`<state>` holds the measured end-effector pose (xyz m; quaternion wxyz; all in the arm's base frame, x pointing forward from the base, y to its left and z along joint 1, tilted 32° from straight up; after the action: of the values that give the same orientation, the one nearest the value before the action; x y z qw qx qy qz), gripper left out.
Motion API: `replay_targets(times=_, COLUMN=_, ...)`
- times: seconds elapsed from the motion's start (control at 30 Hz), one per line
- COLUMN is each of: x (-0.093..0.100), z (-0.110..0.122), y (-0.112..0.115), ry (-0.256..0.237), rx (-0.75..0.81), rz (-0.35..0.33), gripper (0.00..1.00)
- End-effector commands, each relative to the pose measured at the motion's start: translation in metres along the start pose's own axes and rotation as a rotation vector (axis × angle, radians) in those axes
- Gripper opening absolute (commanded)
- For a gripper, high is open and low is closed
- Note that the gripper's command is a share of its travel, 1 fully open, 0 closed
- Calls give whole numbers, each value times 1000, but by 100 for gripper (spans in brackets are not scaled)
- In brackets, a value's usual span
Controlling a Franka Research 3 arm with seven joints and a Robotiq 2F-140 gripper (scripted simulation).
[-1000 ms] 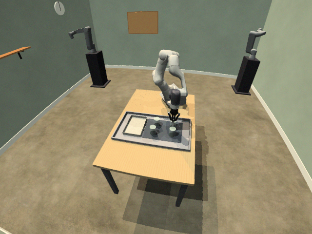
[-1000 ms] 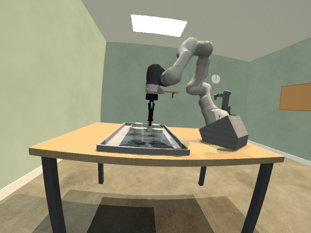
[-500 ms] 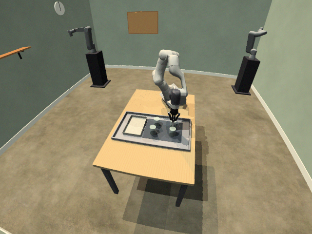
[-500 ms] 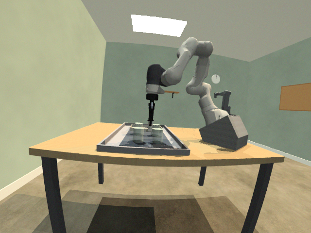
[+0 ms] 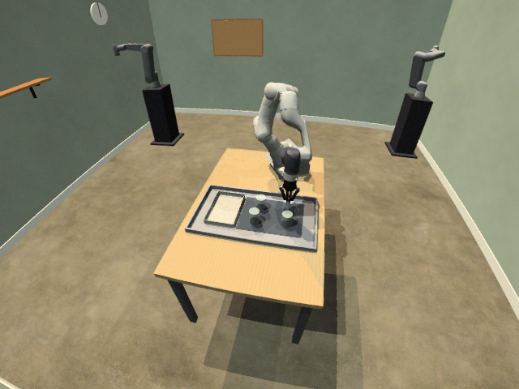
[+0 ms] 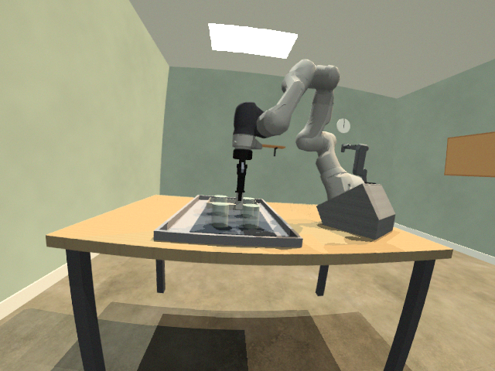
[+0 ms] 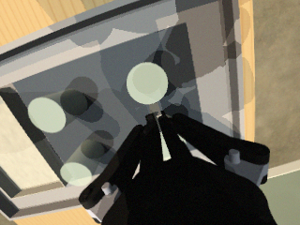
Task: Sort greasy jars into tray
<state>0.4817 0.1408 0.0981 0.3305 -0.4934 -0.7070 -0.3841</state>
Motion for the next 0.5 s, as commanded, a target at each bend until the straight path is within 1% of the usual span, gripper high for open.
replay_targets(times=0.0, x=1, z=0, y=1, ry=3, rx=-6, rz=-3, gripper=0)
replay_targets(times=0.47, x=1, z=0, y=-1, ry=3, rx=-6, rz=-3, gripper=0)
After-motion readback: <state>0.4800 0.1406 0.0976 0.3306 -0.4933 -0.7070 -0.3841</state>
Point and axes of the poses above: the point where the finger pads meet when closed, its own x axis back along the fingers, its own z axis across the jaws, y = z × x, the point moved 3 cm from there along x, back along the fingers, and after that the axes turned 7 degrees about x, right-handed, at the moved point
